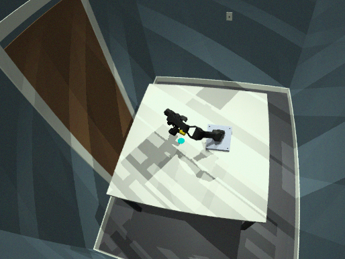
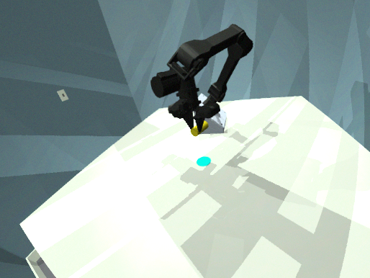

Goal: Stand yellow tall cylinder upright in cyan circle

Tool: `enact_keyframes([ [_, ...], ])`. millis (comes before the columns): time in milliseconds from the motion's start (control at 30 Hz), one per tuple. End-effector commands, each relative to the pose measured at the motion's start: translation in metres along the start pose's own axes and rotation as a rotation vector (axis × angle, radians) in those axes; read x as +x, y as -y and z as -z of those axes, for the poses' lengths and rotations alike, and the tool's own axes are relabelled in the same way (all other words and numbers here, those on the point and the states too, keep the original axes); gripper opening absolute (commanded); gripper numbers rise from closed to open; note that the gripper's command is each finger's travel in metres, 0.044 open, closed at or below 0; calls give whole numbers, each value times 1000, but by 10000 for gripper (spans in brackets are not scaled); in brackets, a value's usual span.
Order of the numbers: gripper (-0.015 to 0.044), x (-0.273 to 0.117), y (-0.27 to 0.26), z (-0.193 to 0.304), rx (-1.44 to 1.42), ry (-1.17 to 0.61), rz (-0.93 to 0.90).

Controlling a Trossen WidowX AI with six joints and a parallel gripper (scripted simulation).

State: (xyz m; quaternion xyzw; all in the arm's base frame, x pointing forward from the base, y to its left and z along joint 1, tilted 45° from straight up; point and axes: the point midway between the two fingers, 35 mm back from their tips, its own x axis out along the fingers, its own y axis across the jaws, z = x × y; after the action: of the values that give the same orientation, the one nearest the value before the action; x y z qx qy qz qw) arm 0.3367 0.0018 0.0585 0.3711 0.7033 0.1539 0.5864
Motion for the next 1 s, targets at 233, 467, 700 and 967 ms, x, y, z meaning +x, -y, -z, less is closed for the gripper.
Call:
enact_keyframes([
  [233, 105, 3, -3, 0, -9, 21, 25],
  [467, 105, 9, 1, -1, -20, 43, 61],
  [700, 105, 15, 5, -3, -30, 66, 96],
  [967, 105, 22, 9, -5, -41, 96, 134],
])
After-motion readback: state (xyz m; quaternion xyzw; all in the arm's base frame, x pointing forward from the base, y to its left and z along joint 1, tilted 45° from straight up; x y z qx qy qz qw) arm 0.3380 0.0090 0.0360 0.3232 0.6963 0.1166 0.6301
